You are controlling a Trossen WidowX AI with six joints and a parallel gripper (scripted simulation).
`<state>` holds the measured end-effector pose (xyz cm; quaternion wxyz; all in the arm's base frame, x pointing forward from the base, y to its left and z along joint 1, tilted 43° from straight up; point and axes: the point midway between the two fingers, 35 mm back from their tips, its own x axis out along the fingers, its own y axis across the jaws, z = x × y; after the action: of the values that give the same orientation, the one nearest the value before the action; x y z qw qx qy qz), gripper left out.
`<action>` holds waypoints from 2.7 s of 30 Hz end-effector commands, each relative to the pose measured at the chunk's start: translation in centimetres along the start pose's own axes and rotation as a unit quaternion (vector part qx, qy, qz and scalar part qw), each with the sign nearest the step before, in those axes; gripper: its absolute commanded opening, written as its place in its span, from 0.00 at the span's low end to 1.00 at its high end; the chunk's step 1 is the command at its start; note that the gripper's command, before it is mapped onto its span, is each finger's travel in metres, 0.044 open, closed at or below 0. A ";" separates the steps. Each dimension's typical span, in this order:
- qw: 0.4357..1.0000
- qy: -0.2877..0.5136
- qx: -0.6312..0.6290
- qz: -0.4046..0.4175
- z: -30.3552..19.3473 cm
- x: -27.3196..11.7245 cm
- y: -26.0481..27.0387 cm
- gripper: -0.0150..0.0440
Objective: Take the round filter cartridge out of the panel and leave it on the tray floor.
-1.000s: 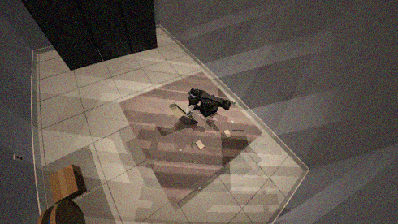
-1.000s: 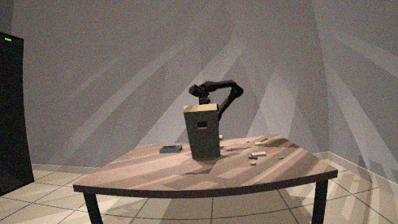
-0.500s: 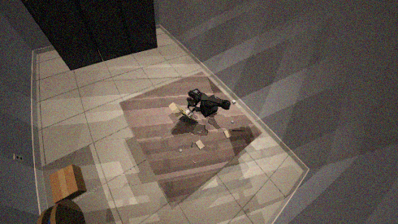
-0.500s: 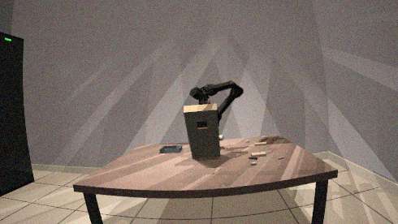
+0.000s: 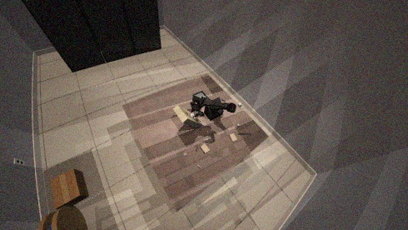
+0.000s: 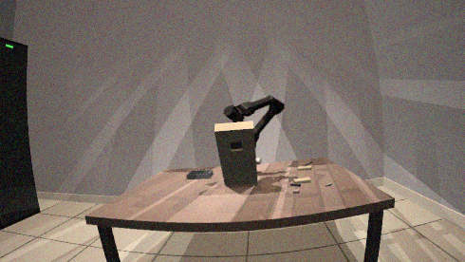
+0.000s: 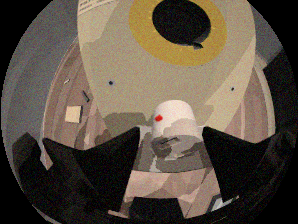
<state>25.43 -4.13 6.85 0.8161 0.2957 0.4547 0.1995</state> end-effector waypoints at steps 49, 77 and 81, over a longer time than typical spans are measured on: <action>1.000 0.003 0.001 -0.006 2.7 -8.6 -0.4 0.25; 0.998 0.012 0.050 -0.029 1.5 -8.9 -9.9 0.25; 0.989 0.024 0.125 -0.074 0.0 -9.4 -12.8 0.25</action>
<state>22.54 -18.04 5.92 0.7950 0.3264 0.4938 0.1326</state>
